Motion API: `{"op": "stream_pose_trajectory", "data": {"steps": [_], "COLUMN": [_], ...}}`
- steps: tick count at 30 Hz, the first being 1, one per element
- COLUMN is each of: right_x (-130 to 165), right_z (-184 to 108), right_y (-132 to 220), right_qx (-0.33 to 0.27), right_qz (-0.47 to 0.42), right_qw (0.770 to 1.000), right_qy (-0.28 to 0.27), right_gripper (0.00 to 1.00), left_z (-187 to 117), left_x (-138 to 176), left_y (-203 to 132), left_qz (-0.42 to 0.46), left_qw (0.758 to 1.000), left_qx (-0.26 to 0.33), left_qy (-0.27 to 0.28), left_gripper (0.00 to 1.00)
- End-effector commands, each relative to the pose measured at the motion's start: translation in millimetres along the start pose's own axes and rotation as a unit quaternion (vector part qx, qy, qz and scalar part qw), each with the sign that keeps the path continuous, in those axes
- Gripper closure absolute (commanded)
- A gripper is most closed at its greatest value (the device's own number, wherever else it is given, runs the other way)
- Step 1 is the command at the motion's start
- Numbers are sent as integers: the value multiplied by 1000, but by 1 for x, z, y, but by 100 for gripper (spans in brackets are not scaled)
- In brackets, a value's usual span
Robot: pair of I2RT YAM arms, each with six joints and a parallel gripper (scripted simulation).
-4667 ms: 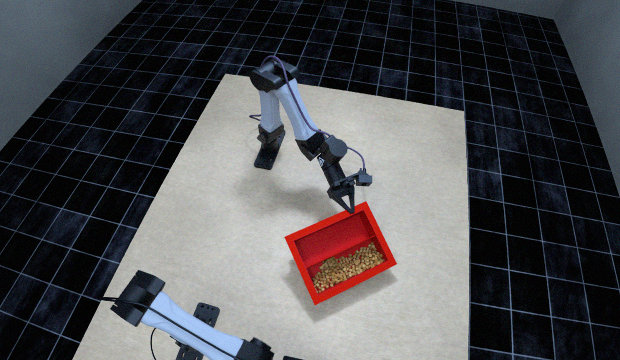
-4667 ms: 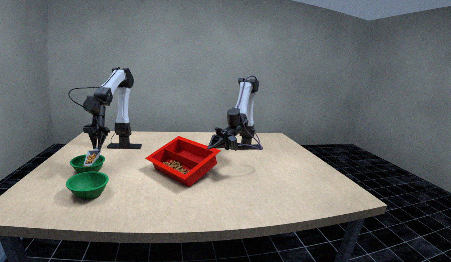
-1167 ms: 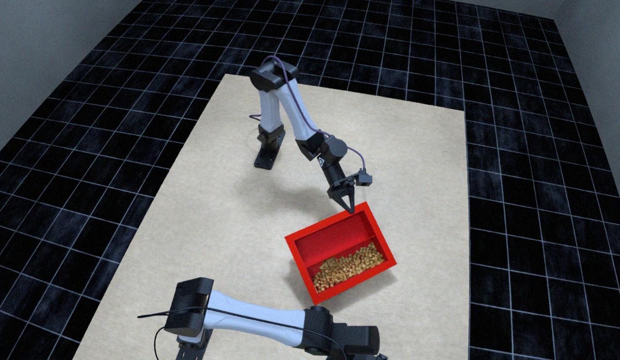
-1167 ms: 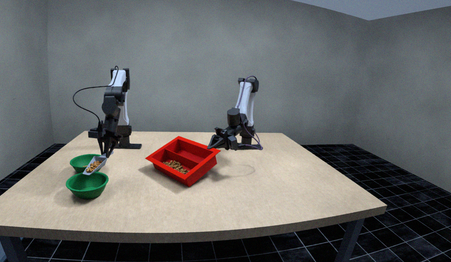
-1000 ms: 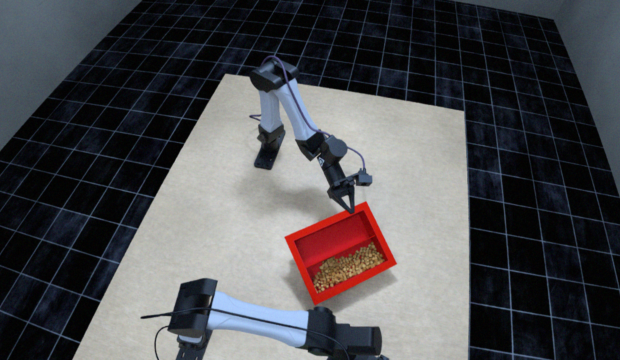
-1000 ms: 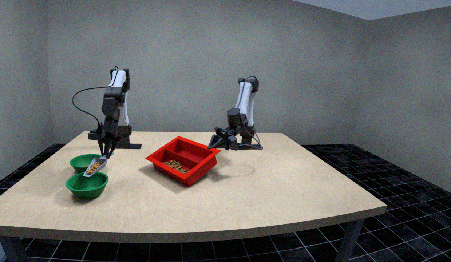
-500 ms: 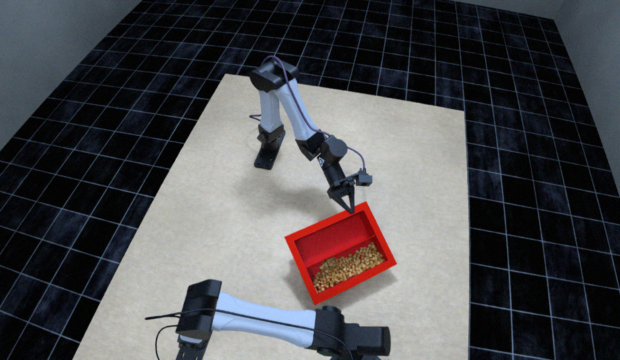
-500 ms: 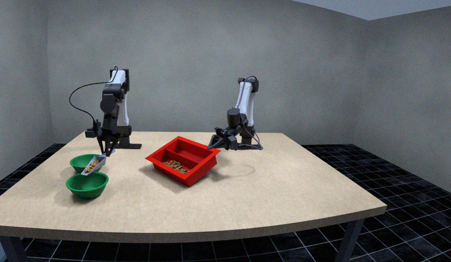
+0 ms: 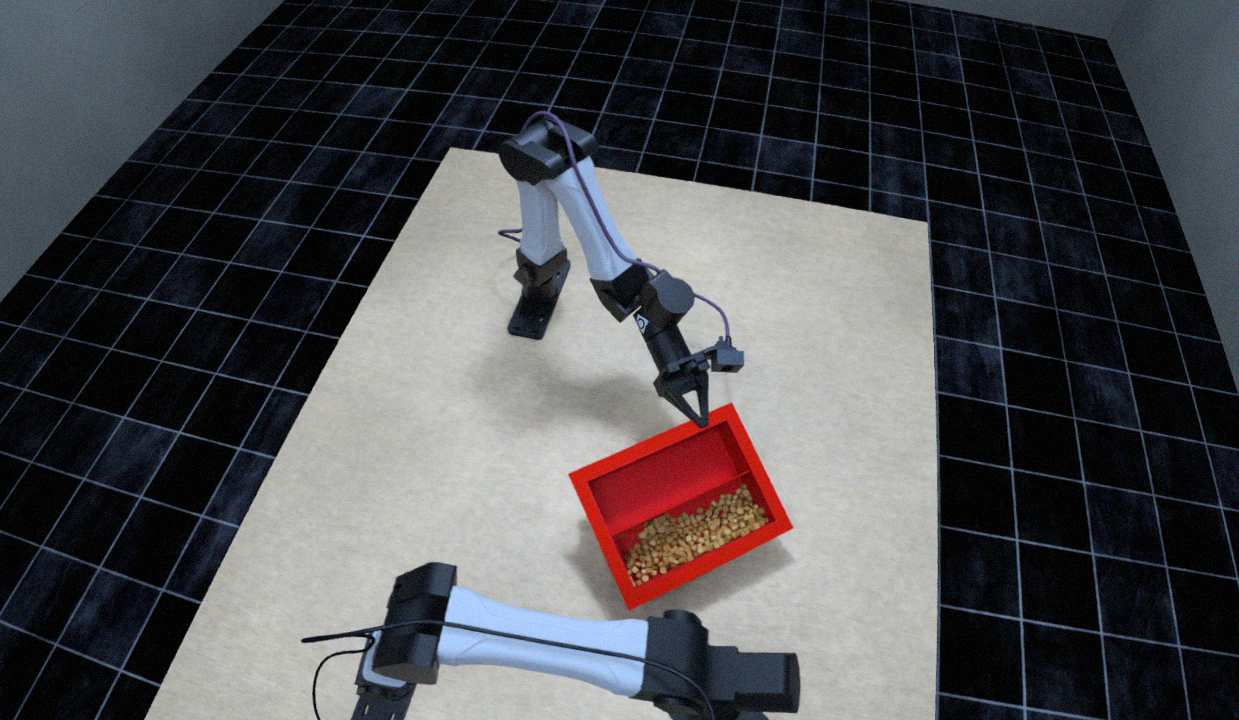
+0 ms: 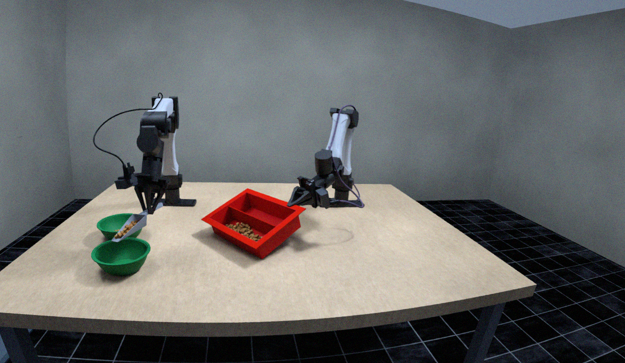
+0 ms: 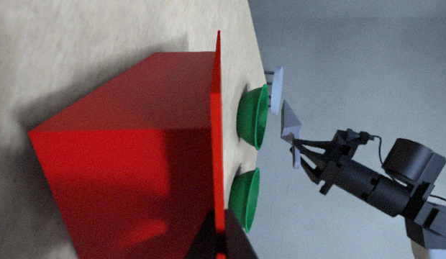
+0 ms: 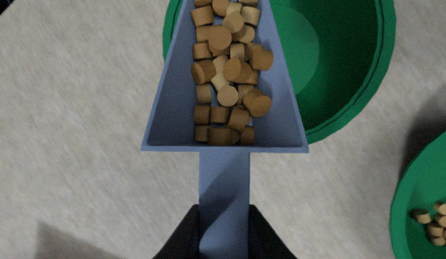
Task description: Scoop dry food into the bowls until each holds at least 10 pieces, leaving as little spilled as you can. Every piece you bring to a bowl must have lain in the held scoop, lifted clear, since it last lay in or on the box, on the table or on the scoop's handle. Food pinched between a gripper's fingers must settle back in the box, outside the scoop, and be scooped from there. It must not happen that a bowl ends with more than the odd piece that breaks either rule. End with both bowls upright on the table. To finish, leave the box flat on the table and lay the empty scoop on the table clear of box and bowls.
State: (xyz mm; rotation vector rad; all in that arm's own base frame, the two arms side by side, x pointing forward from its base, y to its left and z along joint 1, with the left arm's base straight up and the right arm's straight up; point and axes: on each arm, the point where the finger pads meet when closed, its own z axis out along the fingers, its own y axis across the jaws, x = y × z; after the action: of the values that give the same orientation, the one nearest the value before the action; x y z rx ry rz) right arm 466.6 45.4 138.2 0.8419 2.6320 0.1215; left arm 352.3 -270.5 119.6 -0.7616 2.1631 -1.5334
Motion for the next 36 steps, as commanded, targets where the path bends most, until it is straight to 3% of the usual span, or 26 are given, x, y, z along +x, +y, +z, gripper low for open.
{"op": "stream_pose_trajectory", "data": {"steps": [1, 8, 36], "right_x": [-7, -11, -8], "right_z": [-9, -21, -16], "right_y": [4, 12, 16], "right_qx": [-7, -19, -19], "right_qz": [37, 70, 64], "right_qw": [999, 997, 998], "right_qy": [6, 11, 13], "right_gripper": [100, 100, 100], "left_z": [-3, -3, -3], "left_x": [3, 3, 3], "left_y": [-48, -48, -48], "left_qz": [29, 29, 29], "left_qw": [998, 998, 998], "left_qx": [60, 60, 60], "left_qy": [7, 7, 7], "left_gripper": [100, 100, 100]}}
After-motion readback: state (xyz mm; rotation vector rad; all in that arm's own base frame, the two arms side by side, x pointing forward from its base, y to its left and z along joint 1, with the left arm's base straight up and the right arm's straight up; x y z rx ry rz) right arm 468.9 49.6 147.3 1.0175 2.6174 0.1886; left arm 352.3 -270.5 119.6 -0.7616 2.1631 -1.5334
